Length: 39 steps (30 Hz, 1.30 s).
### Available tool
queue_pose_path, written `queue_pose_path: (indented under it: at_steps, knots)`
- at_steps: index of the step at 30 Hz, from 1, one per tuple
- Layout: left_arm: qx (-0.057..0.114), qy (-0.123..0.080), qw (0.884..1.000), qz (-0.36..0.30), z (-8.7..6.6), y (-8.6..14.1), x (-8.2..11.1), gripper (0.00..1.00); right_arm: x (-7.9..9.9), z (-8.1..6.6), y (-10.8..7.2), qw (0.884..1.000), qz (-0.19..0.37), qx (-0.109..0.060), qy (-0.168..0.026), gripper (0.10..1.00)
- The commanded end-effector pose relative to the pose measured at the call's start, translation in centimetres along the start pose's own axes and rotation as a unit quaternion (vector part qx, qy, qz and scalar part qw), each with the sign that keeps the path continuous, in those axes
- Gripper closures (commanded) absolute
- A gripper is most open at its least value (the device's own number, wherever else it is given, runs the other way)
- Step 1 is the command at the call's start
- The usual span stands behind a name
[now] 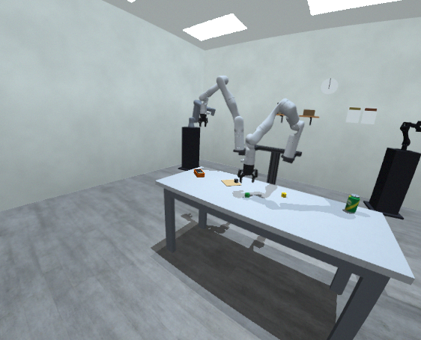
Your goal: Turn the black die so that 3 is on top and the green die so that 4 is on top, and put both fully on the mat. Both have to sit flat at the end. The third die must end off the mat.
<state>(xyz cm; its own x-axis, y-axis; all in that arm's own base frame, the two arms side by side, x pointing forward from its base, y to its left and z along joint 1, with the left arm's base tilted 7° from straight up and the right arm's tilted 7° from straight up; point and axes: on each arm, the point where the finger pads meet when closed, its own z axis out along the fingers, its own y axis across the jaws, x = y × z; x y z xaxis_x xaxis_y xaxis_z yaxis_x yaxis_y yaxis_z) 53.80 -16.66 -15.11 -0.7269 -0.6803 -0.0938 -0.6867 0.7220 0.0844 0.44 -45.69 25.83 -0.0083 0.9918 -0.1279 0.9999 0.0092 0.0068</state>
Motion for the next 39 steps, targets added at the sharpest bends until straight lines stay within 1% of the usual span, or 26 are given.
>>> queue_pose_path:
  at_steps: [1,5,13,20,21,39]
  knots:
    - [0.001,-0.001,1.0,0.022,-0.1,0.1,-1.1,0.001,0.0,-0.1,0.0,1.0,0.0,0.0,-0.001,0.099]
    - [0.002,-0.003,0.999,0.04,-0.2,0.2,-2.0,0.001,0.0,-0.1,0.0,1.0,0.0,0.0,-0.001,0.099]
    - [0.002,-0.004,0.999,0.053,-0.2,0.3,-2.7,0.001,0.0,-0.1,0.0,1.0,0.0,0.0,-0.001,0.099]
    - [0.002,-0.005,0.998,0.055,-0.2,0.4,-2.8,0.001,0.0,-0.1,0.0,1.0,0.0,0.0,-0.001,0.099]
    - [0.002,-0.005,0.998,0.055,-0.2,0.4,-2.8,0.485,0.0,-0.1,0.0,1.0,0.0,0.0,-0.001,0.099]
    - [0.002,-0.005,0.998,0.055,-0.2,0.4,-2.8,0.485,0.0,-0.1,0.0,1.0,0.0,0.0,-0.001,0.099]
